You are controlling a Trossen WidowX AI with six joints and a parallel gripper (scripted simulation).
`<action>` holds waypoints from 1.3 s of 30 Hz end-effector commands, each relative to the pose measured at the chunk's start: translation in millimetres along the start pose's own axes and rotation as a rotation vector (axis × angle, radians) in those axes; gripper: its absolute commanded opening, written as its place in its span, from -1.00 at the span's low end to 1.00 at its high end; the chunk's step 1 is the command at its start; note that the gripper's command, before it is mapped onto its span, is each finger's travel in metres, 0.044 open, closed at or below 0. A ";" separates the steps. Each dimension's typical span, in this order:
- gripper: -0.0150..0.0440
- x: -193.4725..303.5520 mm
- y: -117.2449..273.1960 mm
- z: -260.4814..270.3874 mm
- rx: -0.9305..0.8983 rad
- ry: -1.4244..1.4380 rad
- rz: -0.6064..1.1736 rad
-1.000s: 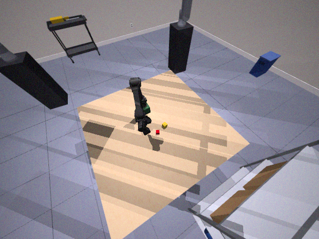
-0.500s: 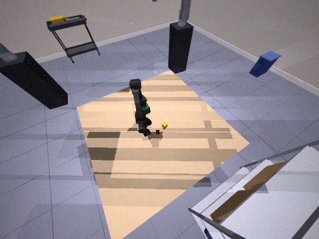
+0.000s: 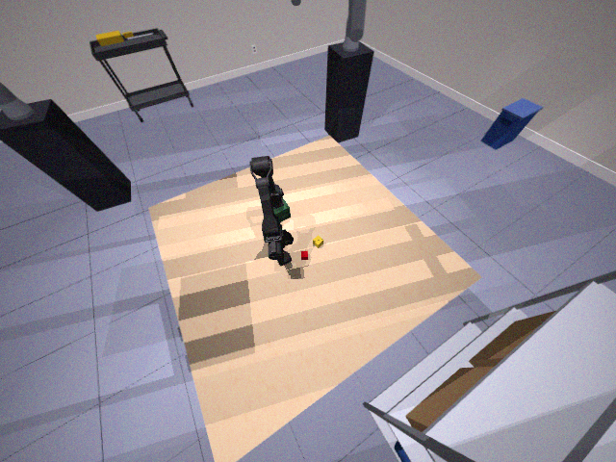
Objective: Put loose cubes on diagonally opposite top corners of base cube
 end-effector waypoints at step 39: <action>-0.14 1.0 82.6 -3.8 -0.002 0.006 0.005</action>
Point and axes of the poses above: the point midway between the two fingers, 35 mm back from their tips, its own y axis back along the fingers, its own z axis across the jaws, x = y × z, the point moved 2 cm from there along y, back along the fingers, and after that the axes turned 11 degrees about -y, right-handed, at the moved point
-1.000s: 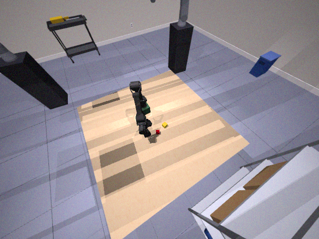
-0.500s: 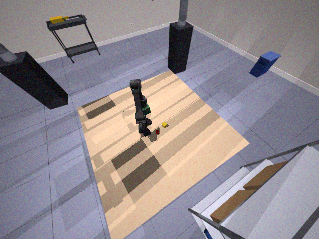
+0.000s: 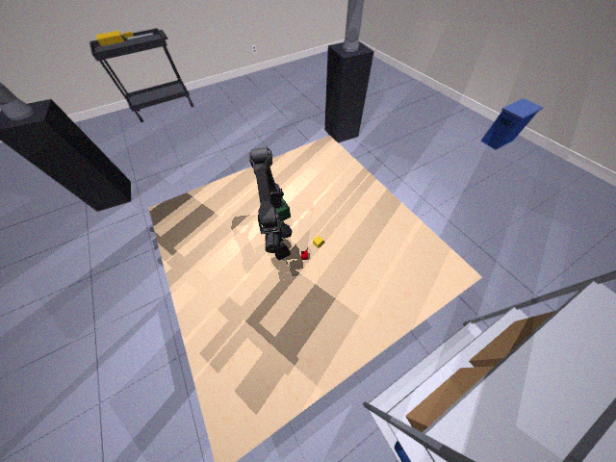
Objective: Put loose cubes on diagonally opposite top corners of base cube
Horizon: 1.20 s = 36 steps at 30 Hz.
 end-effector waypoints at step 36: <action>-0.14 -70.8 20.7 -4.6 0.003 -0.638 -0.003</action>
Point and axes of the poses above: the point midway between the two fingers, 35 mm back from their tips, its own y axis back along the fingers, its own z axis across the jaws, x = y × z, the point moved 2 cm from there along y, back along the fingers, and after that the axes turned 11 degrees about -y, right-handed, at the moved point
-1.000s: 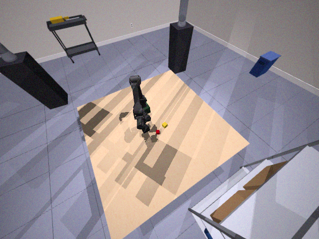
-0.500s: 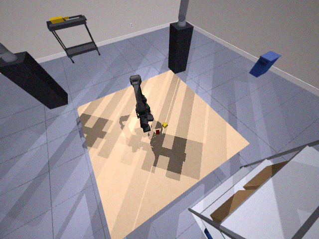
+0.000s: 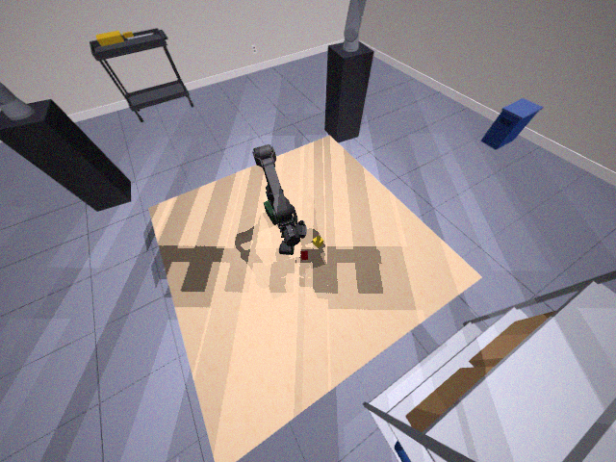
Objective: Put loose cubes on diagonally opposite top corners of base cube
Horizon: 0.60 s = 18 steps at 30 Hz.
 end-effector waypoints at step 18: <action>-0.14 -46.1 -10.6 34.7 -0.001 -0.527 -0.001</action>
Point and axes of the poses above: the point midway between the two fingers, 35 mm back from their tips, its own y axis back along the fingers, its own z axis across the jaws, x = y × z, the point moved 2 cm from there along y, back along the fingers, and after that the axes turned 11 degrees about -y, right-handed, at the moved point
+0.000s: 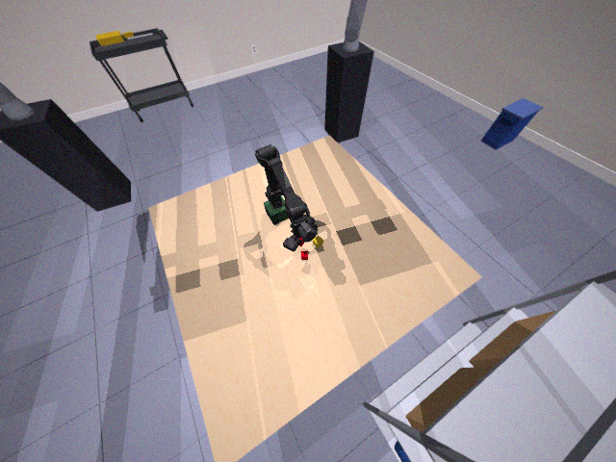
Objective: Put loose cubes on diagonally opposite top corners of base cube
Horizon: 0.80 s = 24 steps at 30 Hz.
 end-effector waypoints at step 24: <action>-0.14 -19.2 -13.2 71.5 -0.004 -0.683 0.002</action>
Point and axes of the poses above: the point midway between the two fingers, 35 mm back from their tips, its own y axis back along the fingers, its own z axis across the jaws, x = y × z, the point moved 2 cm from there along y, back along the fingers, and after that the axes turned 11 degrees about -y, right-handed, at the moved point
